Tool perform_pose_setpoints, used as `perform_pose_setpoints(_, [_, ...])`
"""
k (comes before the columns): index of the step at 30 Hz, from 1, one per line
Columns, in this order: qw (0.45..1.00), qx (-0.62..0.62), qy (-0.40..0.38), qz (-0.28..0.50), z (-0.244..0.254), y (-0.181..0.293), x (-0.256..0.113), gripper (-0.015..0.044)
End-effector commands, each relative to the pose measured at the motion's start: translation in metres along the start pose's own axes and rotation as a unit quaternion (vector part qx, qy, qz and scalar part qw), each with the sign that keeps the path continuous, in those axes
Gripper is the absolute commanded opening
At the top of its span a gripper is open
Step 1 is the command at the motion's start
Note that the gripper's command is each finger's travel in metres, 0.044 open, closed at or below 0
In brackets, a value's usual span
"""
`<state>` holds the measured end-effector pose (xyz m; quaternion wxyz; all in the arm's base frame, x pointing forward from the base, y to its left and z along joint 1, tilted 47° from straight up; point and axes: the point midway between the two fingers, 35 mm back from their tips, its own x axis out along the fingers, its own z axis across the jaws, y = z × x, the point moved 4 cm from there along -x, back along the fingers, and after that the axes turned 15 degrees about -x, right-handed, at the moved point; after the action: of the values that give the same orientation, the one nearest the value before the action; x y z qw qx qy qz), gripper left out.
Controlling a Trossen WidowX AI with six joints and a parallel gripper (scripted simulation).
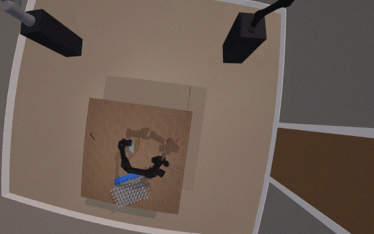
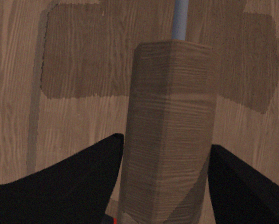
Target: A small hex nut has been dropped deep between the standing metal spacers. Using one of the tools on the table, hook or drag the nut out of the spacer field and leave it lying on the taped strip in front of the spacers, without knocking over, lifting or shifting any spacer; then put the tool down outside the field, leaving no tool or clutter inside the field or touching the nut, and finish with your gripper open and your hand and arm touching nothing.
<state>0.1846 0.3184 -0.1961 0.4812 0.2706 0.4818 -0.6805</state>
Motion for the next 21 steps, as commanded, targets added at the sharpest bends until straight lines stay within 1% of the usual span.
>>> perform_pose_setpoints(1, [1.0,-0.002,0.001,0.001,0.001,0.001,0.003,0.0])
perform_pose_setpoints(21, [1.0,-0.002,0.0,0.001,0.006,0.004,0.016,0.0])
